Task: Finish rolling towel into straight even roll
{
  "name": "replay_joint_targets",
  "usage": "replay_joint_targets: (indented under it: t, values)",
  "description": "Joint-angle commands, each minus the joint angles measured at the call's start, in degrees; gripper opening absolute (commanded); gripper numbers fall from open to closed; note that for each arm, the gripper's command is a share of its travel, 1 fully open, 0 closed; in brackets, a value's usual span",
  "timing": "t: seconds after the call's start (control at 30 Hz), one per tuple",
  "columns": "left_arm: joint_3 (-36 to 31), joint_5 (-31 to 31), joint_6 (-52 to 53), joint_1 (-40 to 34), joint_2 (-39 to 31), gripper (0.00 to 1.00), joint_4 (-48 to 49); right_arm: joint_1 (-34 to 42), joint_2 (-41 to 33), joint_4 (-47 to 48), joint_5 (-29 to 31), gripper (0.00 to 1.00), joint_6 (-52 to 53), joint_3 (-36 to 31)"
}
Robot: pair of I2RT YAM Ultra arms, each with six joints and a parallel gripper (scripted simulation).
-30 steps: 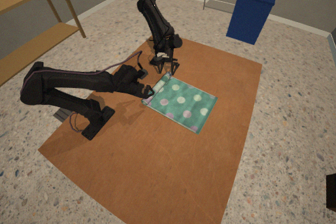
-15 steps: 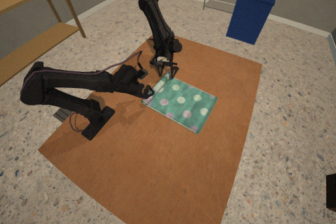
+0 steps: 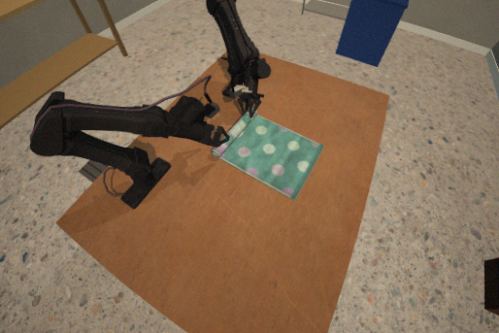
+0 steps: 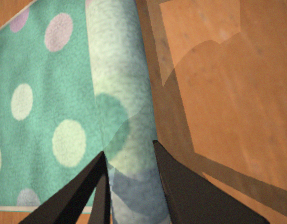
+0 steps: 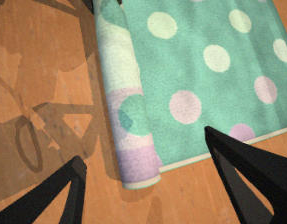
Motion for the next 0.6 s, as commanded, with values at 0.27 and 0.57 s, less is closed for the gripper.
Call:
replay_joint_targets:
  t: [0.27,0.57]
  values:
    - [-0.71,0.13,-0.56,-0.76,0.52,0.18,1.07,0.56,0.64,1.48,0.12,0.98,-0.22,-0.09]
    - [0.40,0.96,-0.50,-0.19,1.85,0.18,-0.14,0.56,0.73,1.65,0.17,0.98,-0.17,-0.16]
